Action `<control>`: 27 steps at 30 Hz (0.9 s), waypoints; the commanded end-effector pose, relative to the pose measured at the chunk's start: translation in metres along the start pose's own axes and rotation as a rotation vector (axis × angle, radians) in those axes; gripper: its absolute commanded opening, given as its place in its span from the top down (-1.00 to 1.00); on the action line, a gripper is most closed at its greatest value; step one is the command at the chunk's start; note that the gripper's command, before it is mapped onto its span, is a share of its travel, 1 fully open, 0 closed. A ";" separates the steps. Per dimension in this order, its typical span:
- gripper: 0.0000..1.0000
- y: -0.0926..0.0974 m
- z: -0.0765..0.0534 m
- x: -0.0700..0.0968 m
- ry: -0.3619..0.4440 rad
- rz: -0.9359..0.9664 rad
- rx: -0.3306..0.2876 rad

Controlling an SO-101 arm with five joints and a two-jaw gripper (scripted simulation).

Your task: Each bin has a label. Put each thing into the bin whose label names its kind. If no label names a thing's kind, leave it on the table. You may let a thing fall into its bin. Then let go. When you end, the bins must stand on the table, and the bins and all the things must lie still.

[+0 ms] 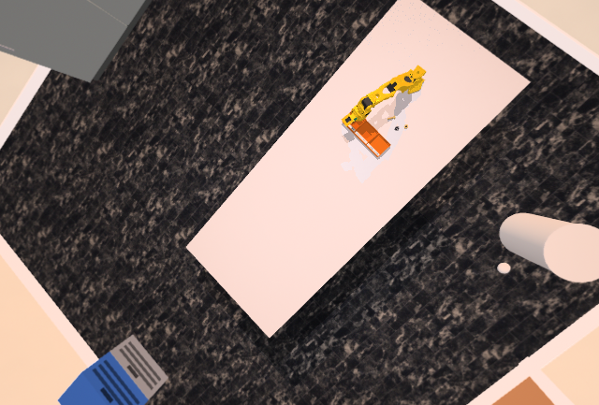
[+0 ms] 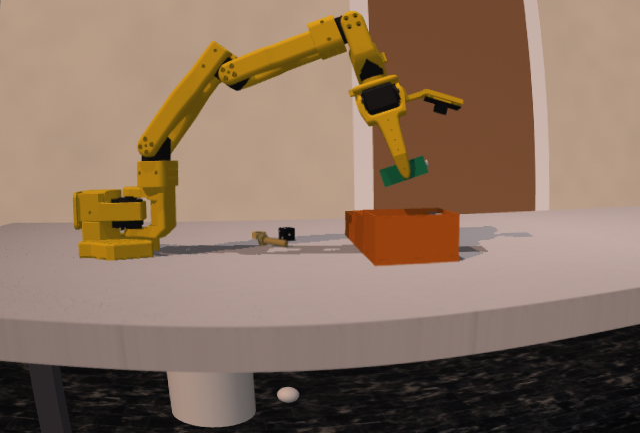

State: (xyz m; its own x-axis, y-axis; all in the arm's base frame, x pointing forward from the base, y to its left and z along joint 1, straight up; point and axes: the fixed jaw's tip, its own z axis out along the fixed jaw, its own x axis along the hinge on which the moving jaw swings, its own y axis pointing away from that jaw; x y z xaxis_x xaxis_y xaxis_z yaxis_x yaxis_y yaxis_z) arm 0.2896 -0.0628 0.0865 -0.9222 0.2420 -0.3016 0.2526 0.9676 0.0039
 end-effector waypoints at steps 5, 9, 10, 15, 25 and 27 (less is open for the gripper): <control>1.00 -0.002 -0.017 -0.010 -0.076 0.015 0.000; 1.00 -0.002 -0.017 -0.010 -0.076 0.015 0.000; 1.00 -0.002 -0.017 -0.010 -0.076 0.015 0.000; 1.00 -0.002 -0.017 -0.010 -0.075 0.015 0.000; 1.00 -0.002 -0.010 -0.005 -0.037 0.016 0.001; 1.00 -0.002 -0.010 -0.005 -0.037 0.016 0.001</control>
State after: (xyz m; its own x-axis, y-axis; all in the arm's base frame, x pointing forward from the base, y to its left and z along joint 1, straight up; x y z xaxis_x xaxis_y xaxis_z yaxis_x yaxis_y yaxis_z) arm 0.2885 -0.0625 0.0849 -0.9255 0.2432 -0.2904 0.2531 0.9674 0.0038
